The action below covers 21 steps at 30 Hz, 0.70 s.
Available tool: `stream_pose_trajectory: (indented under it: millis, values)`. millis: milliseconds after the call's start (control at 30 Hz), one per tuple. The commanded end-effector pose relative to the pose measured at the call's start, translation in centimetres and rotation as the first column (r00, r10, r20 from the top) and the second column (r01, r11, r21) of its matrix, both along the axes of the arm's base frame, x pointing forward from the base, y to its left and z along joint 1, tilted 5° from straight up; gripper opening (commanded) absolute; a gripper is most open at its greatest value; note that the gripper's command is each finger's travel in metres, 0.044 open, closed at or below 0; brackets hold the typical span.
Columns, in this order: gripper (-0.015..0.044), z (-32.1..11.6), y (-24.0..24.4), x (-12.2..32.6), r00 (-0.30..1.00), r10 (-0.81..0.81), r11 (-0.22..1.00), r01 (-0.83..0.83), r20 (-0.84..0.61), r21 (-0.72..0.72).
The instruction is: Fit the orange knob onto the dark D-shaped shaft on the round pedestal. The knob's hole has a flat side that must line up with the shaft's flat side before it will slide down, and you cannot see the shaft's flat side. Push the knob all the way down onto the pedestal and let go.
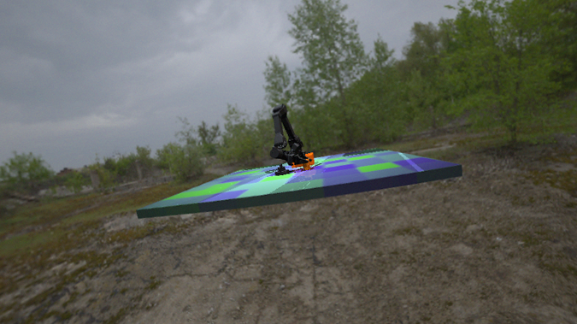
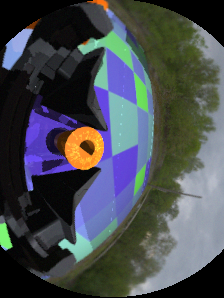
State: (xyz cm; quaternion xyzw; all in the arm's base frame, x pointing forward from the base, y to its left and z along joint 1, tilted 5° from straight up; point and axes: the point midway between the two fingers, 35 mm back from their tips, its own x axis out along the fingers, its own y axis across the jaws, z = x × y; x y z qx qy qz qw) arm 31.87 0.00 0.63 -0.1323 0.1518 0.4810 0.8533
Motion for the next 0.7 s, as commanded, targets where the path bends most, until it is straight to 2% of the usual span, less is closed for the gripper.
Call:
stream_pose_trajectory:
  millis: [0, 633, 667]
  values:
    - [0.026, 0.02, 0.01, 0.01, 1.0, 0.0, 1.0, 0.0, 0.001, 0.003]
    - [0.026, 0.02, 0.01, 0.01, 1.0, 0.0, 1.0, 0.0, 0.001, 0.003]
    - [0.0286, 0.02, 0.01, 0.01, 1.0, 0.0, 1.0, 0.0, 0.001, 0.003]
